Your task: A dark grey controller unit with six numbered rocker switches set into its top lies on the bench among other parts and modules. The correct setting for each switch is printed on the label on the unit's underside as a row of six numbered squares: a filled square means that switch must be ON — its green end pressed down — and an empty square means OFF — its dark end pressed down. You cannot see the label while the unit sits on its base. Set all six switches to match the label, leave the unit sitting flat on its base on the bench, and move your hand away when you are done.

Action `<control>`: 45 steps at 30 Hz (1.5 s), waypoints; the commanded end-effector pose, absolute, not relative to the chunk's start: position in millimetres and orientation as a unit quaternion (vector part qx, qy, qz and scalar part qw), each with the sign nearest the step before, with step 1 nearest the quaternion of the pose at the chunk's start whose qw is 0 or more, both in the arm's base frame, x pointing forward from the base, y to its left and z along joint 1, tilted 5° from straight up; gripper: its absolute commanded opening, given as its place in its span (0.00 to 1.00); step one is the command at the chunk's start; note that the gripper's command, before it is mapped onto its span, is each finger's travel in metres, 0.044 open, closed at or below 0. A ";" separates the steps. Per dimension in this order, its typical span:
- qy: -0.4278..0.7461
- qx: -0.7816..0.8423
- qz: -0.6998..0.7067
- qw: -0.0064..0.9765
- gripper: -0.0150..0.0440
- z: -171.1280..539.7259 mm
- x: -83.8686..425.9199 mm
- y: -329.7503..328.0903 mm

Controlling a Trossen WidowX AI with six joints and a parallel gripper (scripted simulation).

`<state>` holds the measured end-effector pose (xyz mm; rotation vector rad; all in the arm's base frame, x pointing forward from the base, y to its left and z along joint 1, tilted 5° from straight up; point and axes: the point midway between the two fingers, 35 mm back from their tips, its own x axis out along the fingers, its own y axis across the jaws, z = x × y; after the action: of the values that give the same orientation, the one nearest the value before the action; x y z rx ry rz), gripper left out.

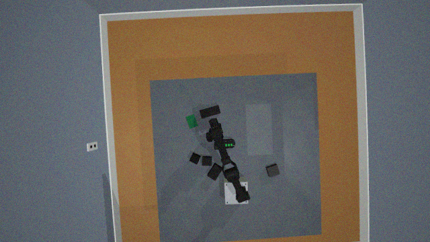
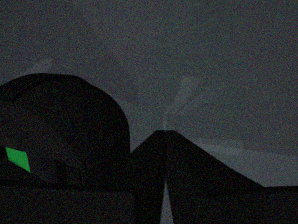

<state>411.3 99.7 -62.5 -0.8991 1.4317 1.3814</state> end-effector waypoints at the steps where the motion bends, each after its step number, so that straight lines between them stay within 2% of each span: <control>1: 0.586 -0.361 0.563 0.458 0.25 -65.2 405.8 99.9; 45: 0.586 -0.360 0.563 0.458 0.25 -64.3 377.3 104.8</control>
<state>390.2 105.0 -59.1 -0.9028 1.4197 1.3759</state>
